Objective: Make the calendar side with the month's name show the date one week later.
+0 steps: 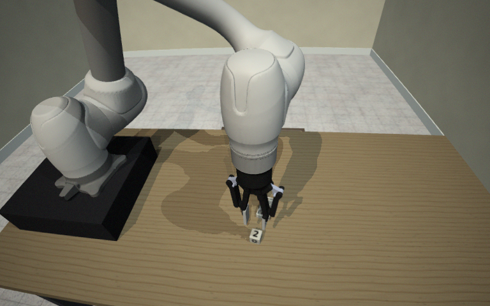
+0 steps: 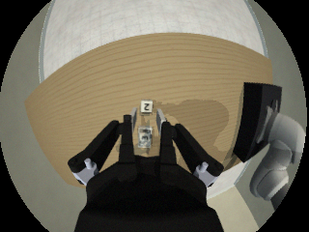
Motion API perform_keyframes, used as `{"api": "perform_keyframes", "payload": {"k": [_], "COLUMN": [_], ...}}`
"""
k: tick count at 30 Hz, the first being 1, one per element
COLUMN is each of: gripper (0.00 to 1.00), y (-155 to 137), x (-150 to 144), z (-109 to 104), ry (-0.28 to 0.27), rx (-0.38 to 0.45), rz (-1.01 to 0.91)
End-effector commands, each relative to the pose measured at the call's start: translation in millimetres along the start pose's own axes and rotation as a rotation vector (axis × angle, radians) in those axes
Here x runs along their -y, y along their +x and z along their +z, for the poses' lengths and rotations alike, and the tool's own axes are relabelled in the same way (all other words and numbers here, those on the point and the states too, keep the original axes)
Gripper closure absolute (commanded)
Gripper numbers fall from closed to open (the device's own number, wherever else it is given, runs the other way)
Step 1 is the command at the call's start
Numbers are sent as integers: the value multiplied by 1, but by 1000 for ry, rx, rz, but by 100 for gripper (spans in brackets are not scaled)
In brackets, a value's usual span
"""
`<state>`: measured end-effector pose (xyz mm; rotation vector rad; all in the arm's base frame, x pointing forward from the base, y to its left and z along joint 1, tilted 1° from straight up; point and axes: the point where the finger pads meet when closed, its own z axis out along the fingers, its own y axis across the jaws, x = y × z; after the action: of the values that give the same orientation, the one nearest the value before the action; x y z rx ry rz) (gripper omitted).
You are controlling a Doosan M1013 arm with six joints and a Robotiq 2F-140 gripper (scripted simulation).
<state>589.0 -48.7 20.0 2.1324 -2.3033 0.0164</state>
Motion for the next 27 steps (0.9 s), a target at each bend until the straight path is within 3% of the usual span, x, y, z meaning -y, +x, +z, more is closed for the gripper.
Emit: {"api": "perform_keyframes", "payload": {"k": [1, 27], "gripper": [64, 64], "y": [0, 0], "x": [0, 0], "z": [0, 14], "ry": [0, 0], "rx": [0, 0], "rz": [0, 0]}}
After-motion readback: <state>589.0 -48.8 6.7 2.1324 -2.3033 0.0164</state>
